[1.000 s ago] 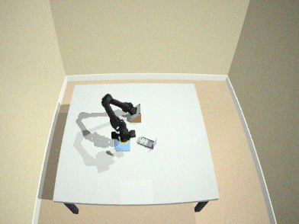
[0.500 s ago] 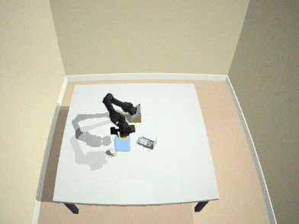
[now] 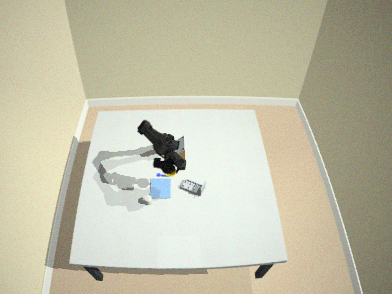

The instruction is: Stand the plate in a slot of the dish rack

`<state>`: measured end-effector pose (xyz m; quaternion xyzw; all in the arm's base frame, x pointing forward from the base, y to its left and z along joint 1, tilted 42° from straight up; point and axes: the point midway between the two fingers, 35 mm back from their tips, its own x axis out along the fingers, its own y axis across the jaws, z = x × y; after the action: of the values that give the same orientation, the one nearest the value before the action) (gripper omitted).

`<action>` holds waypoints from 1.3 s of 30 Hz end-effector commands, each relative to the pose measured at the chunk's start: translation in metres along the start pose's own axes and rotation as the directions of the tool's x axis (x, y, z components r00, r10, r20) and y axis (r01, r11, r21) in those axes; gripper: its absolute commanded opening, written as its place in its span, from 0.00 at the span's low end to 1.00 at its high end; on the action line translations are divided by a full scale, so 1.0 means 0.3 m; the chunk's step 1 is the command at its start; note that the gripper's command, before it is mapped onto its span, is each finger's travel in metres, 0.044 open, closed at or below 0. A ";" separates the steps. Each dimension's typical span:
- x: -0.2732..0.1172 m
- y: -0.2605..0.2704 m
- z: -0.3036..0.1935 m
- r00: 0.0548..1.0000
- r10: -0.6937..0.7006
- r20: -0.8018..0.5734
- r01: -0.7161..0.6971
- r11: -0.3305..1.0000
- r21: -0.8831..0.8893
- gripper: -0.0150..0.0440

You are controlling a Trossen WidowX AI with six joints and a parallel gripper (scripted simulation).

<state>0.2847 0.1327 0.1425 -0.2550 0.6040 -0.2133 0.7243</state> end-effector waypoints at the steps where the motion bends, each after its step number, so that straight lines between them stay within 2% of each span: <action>1: 0.001 0.062 -0.075 1.000 -0.002 -0.016 0.003 0.993 0.116 0.25; 7: 0.007 0.137 -0.200 0.999 -0.019 -0.036 0.029 0.951 0.308 0.25; 14: 0.010 0.144 -0.215 0.999 -0.020 -0.040 0.032 0.945 0.327 0.25; 25: 0.113 0.157 -0.234 0.976 0.109 -0.191 -0.078 0.984 0.161 0.25; 39: 0.229 0.178 -0.256 0.890 0.313 -0.331 -0.339 0.941 -0.020 0.25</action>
<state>0.2222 0.1265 0.0504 -0.1457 0.7432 -0.1360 0.6387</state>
